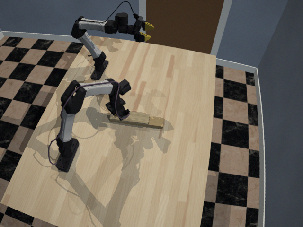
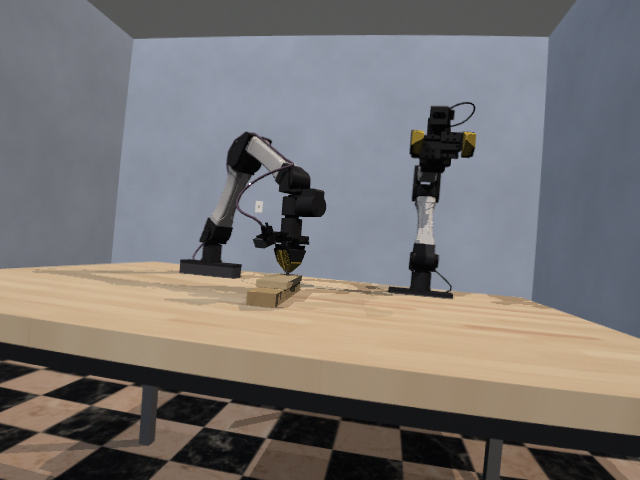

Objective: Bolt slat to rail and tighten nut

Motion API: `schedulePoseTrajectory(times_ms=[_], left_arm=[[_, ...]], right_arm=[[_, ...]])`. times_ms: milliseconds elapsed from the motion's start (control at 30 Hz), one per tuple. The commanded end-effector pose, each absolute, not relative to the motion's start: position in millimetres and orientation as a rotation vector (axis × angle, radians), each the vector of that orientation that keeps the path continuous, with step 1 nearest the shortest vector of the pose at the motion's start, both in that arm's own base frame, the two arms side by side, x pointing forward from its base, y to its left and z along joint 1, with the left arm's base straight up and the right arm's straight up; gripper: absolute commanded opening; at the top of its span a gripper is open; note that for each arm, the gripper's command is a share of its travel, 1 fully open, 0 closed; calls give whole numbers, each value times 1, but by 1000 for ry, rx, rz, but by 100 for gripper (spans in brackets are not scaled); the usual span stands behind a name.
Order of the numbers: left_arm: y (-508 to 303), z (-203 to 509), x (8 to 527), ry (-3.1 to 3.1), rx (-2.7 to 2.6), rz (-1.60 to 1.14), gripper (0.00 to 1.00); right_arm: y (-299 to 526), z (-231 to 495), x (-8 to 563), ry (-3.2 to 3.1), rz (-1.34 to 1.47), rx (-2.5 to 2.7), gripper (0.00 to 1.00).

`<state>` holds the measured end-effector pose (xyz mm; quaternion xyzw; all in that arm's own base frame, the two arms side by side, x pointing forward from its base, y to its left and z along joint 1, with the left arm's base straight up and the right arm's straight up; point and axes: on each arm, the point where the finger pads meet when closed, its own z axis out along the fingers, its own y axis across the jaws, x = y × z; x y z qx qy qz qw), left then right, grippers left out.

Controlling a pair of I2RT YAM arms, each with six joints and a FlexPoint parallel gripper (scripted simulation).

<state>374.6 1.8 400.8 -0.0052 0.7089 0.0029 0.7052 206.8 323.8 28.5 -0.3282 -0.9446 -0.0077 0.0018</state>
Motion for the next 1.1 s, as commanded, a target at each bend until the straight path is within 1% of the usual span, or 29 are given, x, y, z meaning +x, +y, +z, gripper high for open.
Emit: schedulePoseTrajectory(times_ms=[0,300,1067], left_arm=[[0,407,374,1558,0,0,100],[0,407,374,1558,0,0,100],[0,407,374,1558,0,0,100]], right_arm=[[320,19,209,-2928,-8,-1165,14],[320,19,209,-2821,-9,-1403,14],[321,22,209,-2816,-11,-1394,14]])
